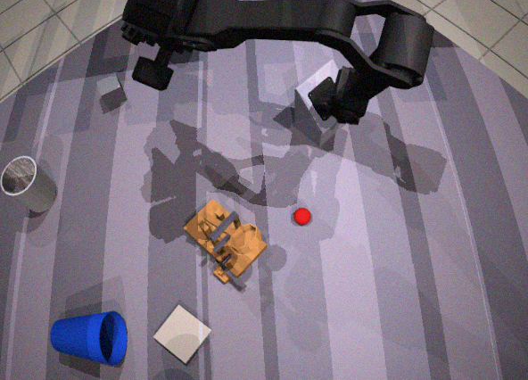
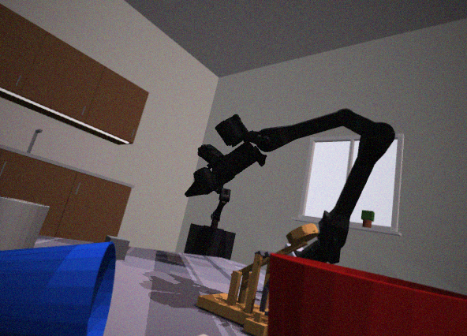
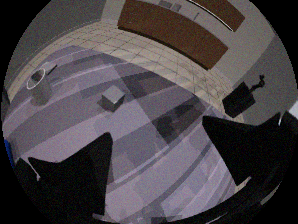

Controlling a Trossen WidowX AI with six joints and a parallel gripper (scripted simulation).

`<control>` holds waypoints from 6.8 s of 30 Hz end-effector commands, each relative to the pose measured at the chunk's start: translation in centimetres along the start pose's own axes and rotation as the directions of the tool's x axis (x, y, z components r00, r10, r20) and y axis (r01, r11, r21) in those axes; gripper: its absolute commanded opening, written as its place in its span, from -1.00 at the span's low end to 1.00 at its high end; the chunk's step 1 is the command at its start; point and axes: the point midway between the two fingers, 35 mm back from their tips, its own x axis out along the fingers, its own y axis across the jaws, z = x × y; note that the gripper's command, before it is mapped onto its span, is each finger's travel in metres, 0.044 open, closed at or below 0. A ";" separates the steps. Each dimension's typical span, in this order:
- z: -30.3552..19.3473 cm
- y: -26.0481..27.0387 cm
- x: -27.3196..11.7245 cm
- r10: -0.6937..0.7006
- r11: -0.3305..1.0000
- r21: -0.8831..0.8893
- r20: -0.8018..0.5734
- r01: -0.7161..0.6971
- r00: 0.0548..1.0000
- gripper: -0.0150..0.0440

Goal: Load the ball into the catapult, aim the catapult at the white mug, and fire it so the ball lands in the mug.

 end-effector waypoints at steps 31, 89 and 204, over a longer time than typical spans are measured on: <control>-10.4 22.6 -17.5 0.407 0.881 0.463 -0.633 -0.100 0.658 1.00; -15.2 26.2 -19.9 0.409 0.868 0.496 -0.689 -0.023 0.598 -0.49; -15.2 26.0 -11.9 0.411 0.868 0.496 -0.692 -0.023 0.593 1.00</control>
